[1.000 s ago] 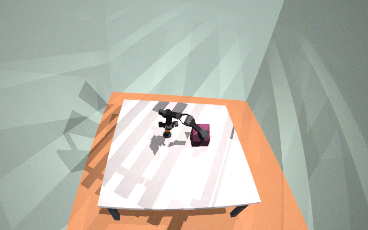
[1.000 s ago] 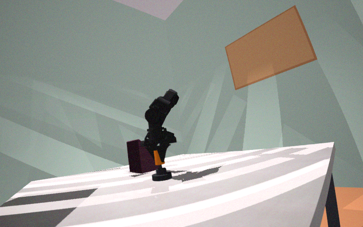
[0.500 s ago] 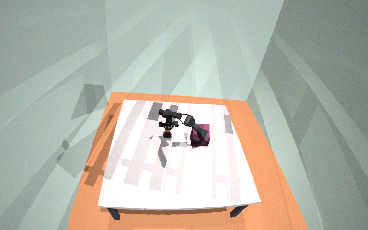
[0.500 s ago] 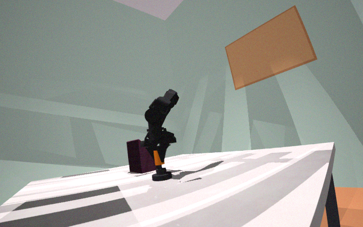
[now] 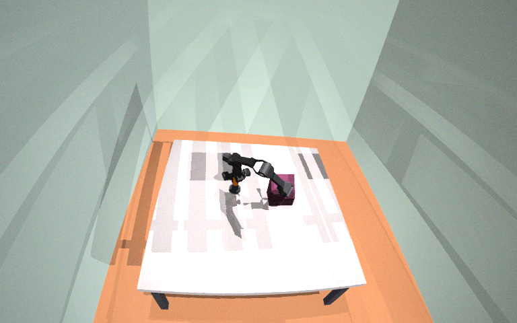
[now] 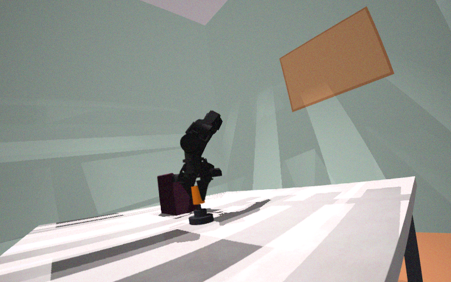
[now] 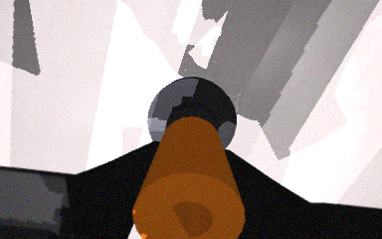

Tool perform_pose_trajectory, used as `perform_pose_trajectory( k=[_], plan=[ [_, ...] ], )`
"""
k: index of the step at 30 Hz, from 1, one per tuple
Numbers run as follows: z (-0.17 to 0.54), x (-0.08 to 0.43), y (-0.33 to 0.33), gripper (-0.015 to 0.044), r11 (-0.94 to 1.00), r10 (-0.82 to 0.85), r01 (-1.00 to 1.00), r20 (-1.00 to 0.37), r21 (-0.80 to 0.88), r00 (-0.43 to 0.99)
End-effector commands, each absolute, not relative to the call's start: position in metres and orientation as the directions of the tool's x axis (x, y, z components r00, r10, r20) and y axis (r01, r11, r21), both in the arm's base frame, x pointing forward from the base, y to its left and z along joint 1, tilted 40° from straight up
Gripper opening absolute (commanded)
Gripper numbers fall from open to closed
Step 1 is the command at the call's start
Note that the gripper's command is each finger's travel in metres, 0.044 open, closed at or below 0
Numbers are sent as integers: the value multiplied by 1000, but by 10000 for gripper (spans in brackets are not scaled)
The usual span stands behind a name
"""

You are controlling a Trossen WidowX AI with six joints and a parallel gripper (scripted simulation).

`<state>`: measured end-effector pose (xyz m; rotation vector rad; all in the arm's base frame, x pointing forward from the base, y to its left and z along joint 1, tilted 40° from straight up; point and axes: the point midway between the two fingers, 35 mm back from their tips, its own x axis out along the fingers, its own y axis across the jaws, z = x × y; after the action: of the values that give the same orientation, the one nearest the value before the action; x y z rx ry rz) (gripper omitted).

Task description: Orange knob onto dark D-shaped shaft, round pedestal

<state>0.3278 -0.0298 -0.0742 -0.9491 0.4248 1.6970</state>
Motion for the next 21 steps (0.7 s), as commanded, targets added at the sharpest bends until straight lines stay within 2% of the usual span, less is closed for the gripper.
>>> perform_pose_trajectory(
  k=[1,21],
  plan=[
    [-75,330,-31,0,-354,634,-915,-769,-195,-81],
    [-77,326,-28,0,-354,634,-915,-769,-195,-82]
  ],
)
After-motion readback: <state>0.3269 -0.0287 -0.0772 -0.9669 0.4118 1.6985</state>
